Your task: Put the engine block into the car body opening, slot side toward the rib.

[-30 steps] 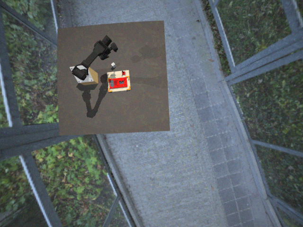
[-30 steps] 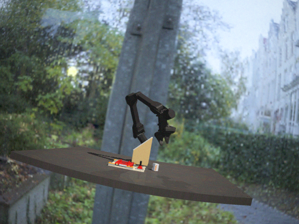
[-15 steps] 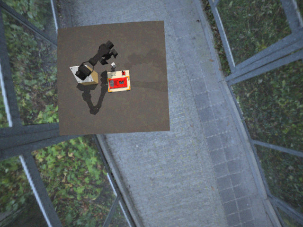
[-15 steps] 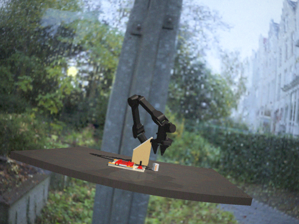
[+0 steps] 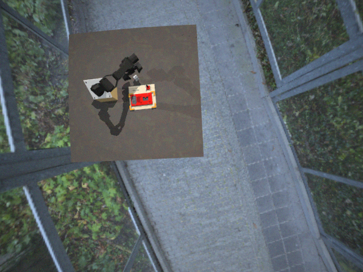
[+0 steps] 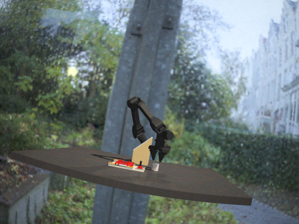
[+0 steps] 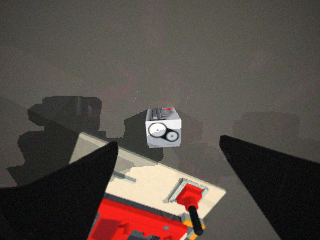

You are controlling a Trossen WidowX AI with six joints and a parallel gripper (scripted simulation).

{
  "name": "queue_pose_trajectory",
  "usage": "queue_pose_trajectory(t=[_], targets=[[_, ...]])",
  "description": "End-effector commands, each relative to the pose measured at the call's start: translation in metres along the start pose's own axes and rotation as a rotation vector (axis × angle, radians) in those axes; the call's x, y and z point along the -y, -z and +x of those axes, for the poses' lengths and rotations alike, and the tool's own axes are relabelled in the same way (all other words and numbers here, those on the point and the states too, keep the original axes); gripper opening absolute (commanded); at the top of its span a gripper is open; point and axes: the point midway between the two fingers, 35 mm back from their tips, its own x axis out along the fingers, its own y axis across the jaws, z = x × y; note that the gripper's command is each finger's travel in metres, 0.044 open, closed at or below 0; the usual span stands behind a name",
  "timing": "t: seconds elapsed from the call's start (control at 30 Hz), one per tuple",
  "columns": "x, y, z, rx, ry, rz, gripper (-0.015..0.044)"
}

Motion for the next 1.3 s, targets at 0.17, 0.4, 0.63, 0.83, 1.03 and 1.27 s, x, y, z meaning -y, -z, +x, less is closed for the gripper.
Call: queue_pose_trajectory(t=[0.17,0.4,0.63,0.83,1.03,1.27], targets=[[-0.002,0.000,0.015,-0.004,-0.002,-0.010,0.0440],[-0.002,0.000,0.026,-0.005,-0.002,-0.010,0.0440],[-0.003,0.000,0.038,-0.006,-0.003,-0.010,0.0440],[-0.004,0.001,0.047,-0.007,-0.004,-0.010,0.0440],[-0.005,0.001,0.055,-0.008,-0.005,-0.010,0.0440],[-0.005,0.001,0.056,-0.008,-0.005,-0.010,0.0282]])
